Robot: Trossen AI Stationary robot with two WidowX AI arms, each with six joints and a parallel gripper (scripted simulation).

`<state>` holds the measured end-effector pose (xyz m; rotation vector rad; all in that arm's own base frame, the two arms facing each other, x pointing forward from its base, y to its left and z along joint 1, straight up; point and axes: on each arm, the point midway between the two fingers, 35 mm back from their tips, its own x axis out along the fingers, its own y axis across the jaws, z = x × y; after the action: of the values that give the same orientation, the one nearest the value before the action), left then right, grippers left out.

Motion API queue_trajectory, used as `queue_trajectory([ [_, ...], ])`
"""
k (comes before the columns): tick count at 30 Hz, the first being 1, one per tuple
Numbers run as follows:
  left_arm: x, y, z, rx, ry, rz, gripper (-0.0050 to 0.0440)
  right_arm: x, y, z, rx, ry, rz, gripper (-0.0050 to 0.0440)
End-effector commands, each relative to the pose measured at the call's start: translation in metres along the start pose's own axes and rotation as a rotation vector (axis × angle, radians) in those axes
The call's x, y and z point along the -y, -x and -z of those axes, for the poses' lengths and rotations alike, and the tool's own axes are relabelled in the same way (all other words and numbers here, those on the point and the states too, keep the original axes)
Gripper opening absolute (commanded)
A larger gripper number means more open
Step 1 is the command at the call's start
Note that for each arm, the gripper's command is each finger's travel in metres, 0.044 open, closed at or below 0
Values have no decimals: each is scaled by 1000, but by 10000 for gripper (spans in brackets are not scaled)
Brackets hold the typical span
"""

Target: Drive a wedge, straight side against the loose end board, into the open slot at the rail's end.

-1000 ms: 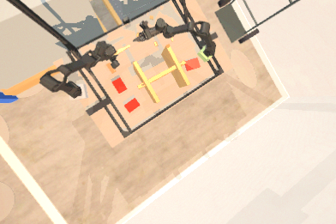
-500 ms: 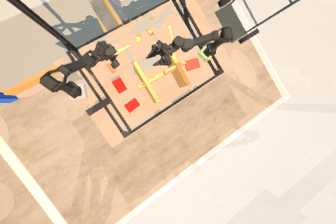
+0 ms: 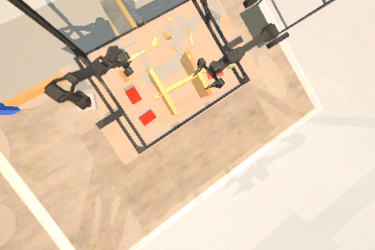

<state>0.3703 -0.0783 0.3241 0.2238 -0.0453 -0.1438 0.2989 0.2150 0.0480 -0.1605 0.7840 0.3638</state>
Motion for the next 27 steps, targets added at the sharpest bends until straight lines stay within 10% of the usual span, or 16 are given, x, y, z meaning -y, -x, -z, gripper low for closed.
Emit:
queue_trajectory([
  [1, -36, 31, 7, -5, 110, -66, 440, 0, 0, -1, 3, -1, 0, 0],
  [15, -68, 65, 15, 4, 220, -149, 440, 3, 0, -9, 2, 28, 14, 0],
  [27, -68, 65, 15, 4, 220, -149, 440, 76, 19, -128, -80, 458, 218, 0],
])
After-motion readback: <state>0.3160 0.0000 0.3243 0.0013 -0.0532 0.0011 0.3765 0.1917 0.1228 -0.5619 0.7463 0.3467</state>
